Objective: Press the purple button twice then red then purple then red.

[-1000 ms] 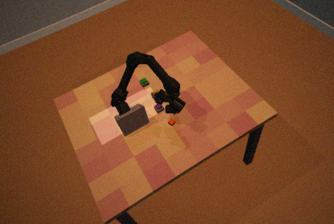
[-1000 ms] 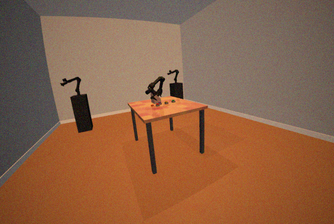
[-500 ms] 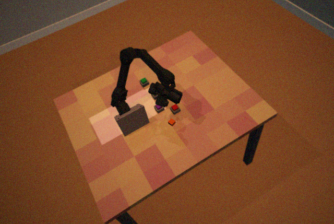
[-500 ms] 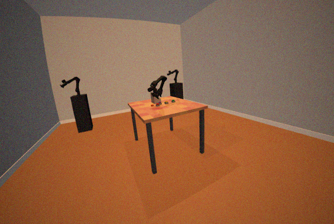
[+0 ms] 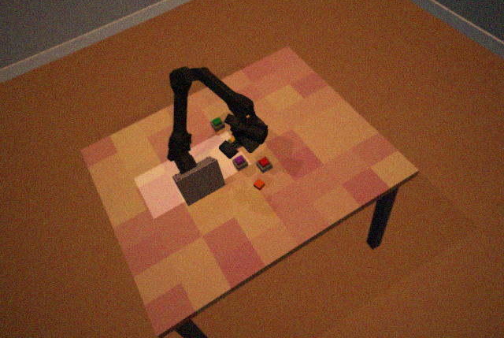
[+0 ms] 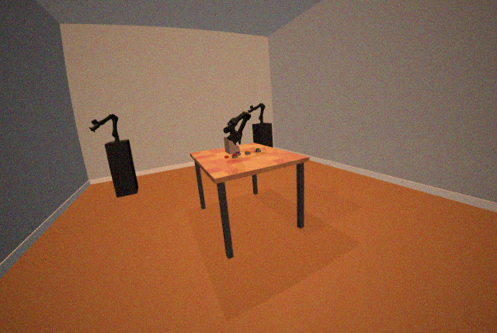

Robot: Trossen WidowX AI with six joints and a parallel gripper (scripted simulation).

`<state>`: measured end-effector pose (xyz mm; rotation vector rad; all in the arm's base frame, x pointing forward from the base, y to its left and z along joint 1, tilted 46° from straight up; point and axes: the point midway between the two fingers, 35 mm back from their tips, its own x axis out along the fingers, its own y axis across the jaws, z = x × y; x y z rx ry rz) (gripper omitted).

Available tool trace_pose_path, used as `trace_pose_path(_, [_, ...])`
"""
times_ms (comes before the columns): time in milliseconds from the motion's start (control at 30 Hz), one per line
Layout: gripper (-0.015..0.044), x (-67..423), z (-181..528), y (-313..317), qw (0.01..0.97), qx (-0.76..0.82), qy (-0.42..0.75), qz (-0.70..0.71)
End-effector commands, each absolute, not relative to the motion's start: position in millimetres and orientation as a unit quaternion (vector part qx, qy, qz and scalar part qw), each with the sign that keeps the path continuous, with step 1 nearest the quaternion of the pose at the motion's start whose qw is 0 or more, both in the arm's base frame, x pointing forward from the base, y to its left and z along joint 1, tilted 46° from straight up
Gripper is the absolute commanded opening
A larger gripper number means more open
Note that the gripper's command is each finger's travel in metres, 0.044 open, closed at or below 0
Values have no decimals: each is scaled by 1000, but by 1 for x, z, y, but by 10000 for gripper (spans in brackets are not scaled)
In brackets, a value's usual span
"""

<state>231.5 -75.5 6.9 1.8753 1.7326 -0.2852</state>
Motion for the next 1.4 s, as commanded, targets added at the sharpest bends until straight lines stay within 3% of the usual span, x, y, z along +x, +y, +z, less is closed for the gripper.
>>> trace_pose_path(0, [400,209,18,-72,582,434,672,148])
trace_pose_path(200, [400,201,21,-72,659,281,646,264])
trace_pose_path(700, [400,201,21,-72,660,277,645,267])
trace_pose_path(900, [242,202,-20,-29,661,277,644,268])
trace_pose_path(1167, [32,202,-22,-28,661,277,644,268])
trace_pose_path(1367, [20,202,-22,-28,661,277,644,268])
